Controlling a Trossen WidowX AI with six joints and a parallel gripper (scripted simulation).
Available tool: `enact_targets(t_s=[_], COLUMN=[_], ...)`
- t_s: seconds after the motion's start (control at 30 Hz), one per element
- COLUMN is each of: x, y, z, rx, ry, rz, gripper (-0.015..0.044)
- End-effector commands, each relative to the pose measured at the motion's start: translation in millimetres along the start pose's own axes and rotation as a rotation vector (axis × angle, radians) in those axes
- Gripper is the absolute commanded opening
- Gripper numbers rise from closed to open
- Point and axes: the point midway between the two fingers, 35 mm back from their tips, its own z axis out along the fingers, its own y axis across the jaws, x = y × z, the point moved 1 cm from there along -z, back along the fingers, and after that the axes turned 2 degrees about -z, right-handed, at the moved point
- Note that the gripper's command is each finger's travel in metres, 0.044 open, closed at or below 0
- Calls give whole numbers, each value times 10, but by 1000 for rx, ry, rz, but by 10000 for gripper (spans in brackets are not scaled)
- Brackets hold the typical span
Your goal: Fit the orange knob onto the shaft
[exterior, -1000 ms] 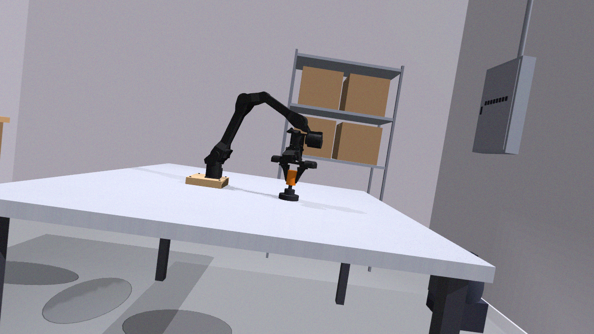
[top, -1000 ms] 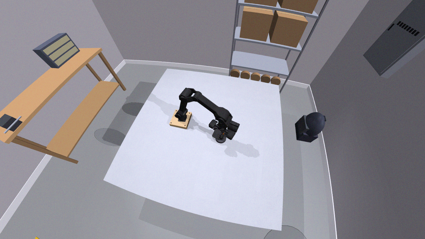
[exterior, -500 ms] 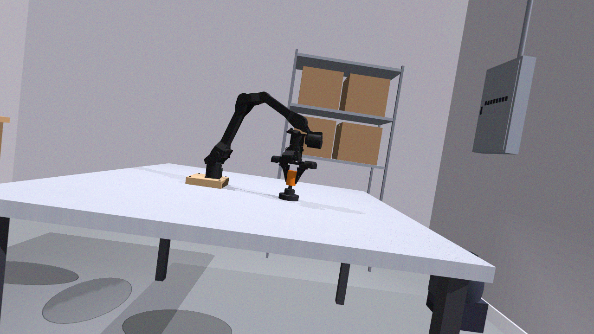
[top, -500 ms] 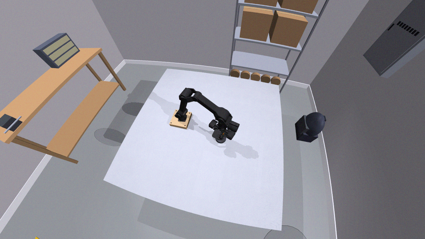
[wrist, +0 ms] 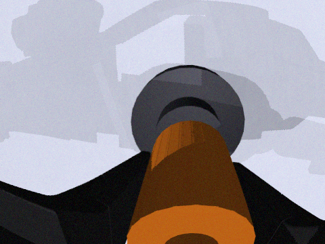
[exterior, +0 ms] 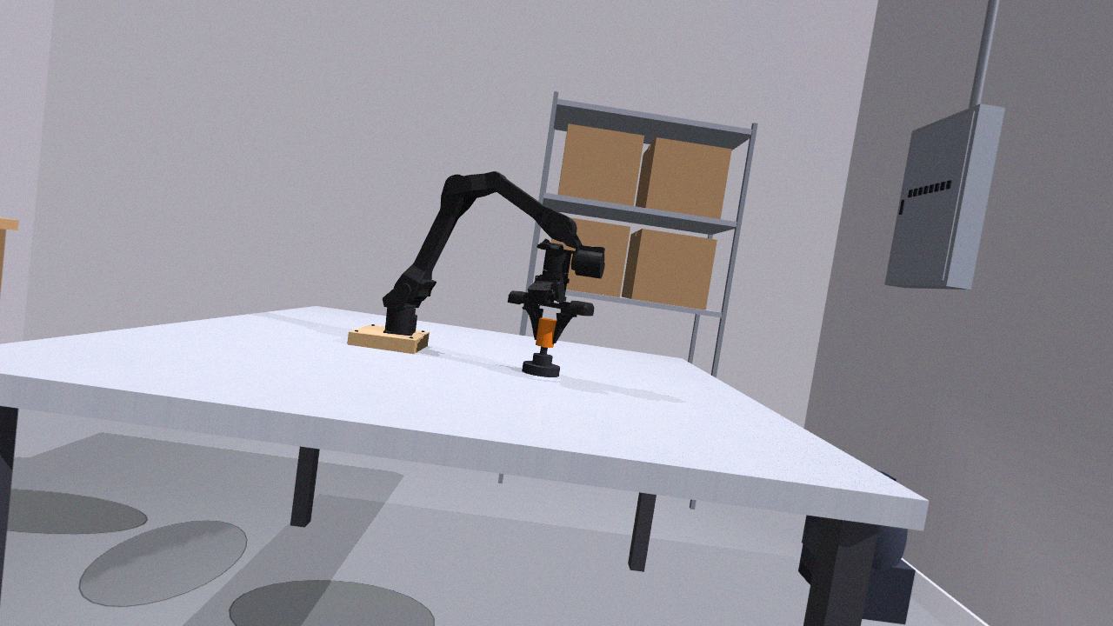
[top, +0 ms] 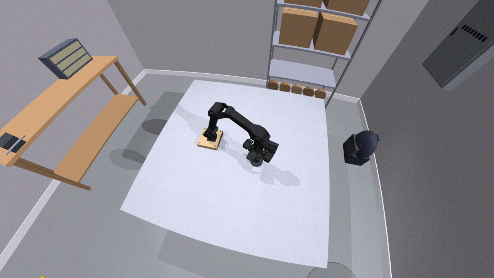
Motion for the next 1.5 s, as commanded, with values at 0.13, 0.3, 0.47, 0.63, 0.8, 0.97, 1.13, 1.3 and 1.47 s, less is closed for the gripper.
enact_targets(t_s=[0.13,0.3,0.47,0.63,0.8,0.97,1.13,1.3,1.47], x=[-4,-5,-6,-6,-6,-6,-6,-6,-6], y=[12,2,6,6,6,6,6,6,6], z=[-17,10,32,30,34,34,38,40,41], rx=[-6,-6,-6,-6,-6,-6,-6,-6,-6], ry=[-4,-4,-4,-4,-4,-4,-4,-4,-4], rz=[193,204,204,204,173,173,191,217,207], gripper=[0,0,0,0,0,0,0,0,0])
